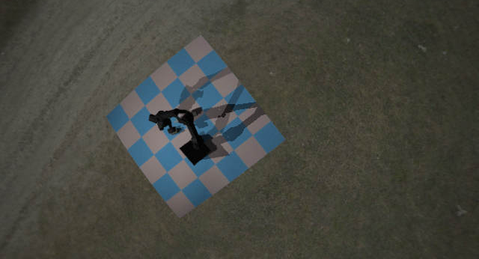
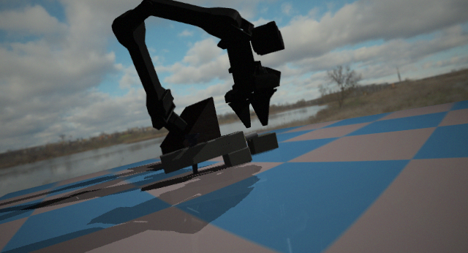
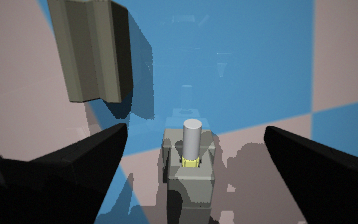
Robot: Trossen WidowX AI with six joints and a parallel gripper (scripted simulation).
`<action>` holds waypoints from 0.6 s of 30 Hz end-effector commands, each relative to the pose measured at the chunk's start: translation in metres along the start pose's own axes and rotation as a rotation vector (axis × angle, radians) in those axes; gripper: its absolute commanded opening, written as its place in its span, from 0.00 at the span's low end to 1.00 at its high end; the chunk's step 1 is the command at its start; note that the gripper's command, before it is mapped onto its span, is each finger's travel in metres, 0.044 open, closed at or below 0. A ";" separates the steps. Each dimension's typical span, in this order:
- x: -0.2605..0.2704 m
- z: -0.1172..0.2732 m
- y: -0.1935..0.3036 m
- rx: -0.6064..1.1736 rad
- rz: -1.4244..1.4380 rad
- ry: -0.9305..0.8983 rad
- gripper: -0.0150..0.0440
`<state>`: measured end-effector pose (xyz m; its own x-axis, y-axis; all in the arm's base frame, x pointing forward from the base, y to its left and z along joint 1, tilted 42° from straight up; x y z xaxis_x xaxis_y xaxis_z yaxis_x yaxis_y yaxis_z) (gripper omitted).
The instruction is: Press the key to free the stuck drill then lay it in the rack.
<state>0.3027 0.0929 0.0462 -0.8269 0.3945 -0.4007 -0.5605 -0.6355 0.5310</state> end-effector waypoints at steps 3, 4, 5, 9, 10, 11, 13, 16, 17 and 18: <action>0.000 -0.004 0.000 -0.003 -0.006 -0.003 1.00; 0.000 -0.006 0.000 -0.003 -0.006 -0.003 1.00; 0.000 -0.007 0.001 -0.003 -0.006 -0.003 1.00; -0.001 -0.014 0.002 -0.003 -0.006 -0.003 1.00; -0.001 -0.016 0.003 -0.003 -0.006 -0.003 1.00; -0.001 -0.017 0.003 -0.003 -0.006 -0.003 1.00; -0.002 -0.020 0.004 -0.003 -0.006 -0.003 1.00; -0.002 -0.025 0.005 -0.003 -0.006 -0.003 1.00; -0.002 -0.027 0.005 -0.003 -0.006 -0.003 1.00; -0.002 -0.028 0.006 -0.003 -0.006 -0.003 1.00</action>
<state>0.3036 0.0748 0.0325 -0.8208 0.4050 -0.4027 -0.5693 -0.6363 0.5205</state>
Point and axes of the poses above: the point midway between the two fingers, 35 mm back from their tips, its own z axis back along the fingers, its own x axis across the jaws, y = z × x, the point moved 8 cm from there along z, back along the fingers, and after that the axes turned 15 degrees about -z, right-handed, at the moved point
